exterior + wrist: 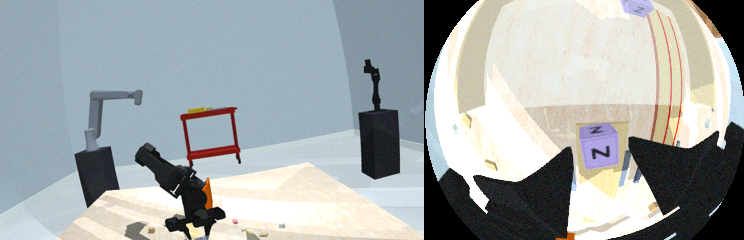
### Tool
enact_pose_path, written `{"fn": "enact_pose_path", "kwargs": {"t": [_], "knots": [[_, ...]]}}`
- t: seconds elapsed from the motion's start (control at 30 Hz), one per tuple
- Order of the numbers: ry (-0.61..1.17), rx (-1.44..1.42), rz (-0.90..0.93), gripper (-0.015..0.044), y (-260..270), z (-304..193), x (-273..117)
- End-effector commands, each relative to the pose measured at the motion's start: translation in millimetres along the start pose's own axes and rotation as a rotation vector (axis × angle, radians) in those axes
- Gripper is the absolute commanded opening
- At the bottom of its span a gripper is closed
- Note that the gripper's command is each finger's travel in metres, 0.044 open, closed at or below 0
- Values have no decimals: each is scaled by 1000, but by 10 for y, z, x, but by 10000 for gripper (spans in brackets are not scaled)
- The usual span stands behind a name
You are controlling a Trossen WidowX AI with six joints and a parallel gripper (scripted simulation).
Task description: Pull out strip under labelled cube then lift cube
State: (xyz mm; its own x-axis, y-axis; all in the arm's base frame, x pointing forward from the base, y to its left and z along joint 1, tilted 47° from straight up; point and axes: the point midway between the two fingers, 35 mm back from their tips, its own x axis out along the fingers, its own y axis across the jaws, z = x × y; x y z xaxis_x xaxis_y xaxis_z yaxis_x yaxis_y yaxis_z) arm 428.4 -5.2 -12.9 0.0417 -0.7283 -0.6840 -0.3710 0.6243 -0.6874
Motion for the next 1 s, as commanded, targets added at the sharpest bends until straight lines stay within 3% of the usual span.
{"fn": "enact_pose_path", "kwargs": {"t": [0.0, 0.3, 0.4, 0.7, 0.83, 0.97], "knots": [[5, -11, -3, 250, 16, -8, 80], [6, -11, -4, 250, 14, -13, 168], [3, 0, -1, 171, -1, -11, 143], [3, 0, -1, 111, -1, -11, 143], [3, -1, -1, 6, 9, -32, 122], [4, -4, 0, 0, 72, -163, 2]]}}
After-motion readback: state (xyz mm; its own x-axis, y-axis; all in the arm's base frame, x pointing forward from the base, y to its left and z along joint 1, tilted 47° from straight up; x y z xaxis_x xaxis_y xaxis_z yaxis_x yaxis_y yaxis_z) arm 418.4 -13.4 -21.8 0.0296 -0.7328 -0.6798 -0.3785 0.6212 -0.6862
